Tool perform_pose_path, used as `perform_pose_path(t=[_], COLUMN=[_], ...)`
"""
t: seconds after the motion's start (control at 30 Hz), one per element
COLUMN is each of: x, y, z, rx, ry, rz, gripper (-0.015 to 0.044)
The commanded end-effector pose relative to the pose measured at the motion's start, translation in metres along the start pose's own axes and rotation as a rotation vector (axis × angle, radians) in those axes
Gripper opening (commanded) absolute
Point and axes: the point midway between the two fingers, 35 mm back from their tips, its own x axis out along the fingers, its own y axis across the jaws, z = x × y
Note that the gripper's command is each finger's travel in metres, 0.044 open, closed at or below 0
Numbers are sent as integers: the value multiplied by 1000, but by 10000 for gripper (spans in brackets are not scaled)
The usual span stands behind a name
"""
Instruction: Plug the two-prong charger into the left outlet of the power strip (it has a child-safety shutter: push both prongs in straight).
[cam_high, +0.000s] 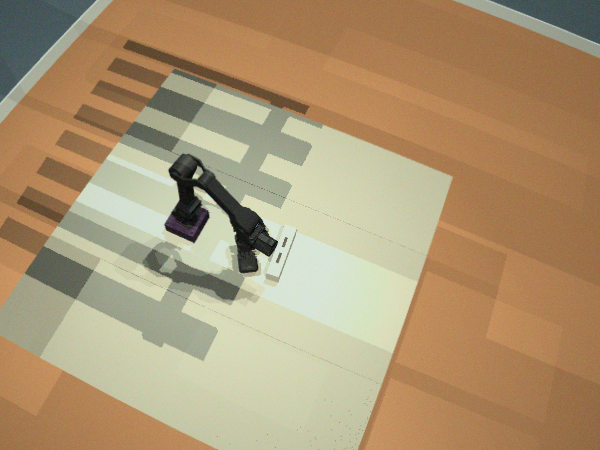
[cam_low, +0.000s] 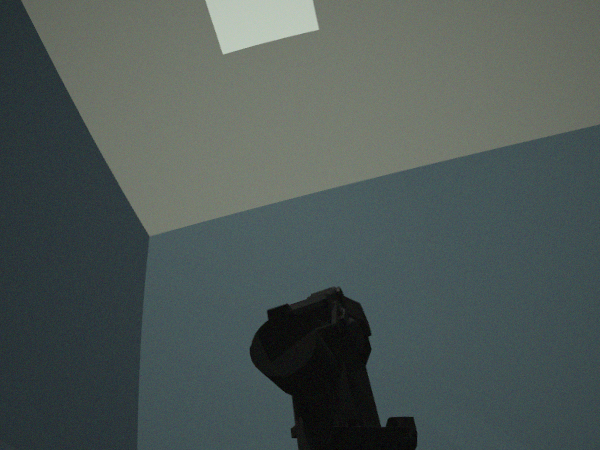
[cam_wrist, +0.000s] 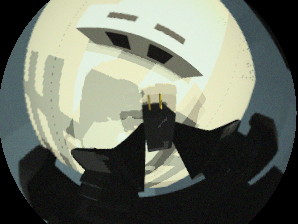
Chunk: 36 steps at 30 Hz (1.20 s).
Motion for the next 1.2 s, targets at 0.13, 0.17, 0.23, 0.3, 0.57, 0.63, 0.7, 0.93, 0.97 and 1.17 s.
perform_pose_path(t=[0.13,0.17,0.23,0.3,0.57,0.63,0.7,0.93,0.97,1.17], x=[5,6,7,8,13,14,15,19,20,23], y=[13,14,17,20,32,35,38,49,51,60], z=[9,10,12,14,21,23,24,29,30,33], rx=[78,87,105,122,193,210,228,289,298,351], ry=[-6,-6,-6,-6,-7,-6,-6,-5,-4,-2], rz=[9,10,12,13,20,21,23,29,30,35], gripper=[0,0,0,0,0,0,0,0,0,0])
